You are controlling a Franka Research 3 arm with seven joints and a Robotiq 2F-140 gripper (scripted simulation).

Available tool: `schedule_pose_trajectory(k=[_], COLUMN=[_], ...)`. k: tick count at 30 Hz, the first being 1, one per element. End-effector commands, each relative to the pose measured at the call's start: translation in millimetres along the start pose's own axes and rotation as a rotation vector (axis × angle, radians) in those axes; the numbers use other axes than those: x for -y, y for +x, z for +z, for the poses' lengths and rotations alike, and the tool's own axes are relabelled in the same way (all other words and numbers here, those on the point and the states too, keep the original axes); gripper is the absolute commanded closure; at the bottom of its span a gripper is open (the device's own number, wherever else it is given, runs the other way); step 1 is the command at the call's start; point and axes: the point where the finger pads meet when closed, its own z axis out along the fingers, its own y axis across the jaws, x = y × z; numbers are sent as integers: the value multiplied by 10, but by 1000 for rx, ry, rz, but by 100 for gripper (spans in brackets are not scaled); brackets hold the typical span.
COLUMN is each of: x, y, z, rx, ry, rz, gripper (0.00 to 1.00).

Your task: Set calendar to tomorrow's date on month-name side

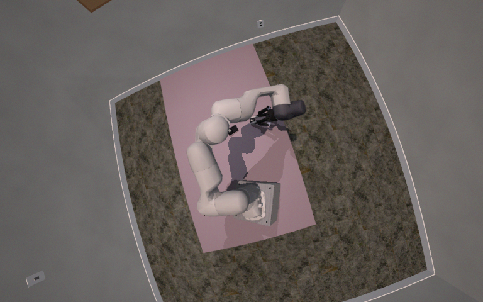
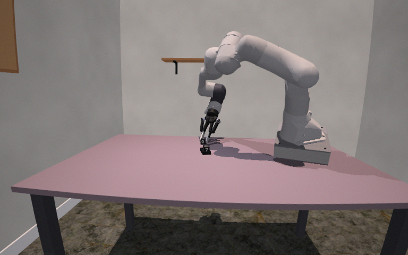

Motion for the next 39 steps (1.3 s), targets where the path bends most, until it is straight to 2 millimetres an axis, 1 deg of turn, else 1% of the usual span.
schedule_pose_trajectory(k=[1,19,39], x=[10,11,11], y=[10,52,55], z=[4,47,49], rx=[-1,-1,-1], ry=[1,1,1], rz=[-8,-8,-8], gripper=[84,84,84])
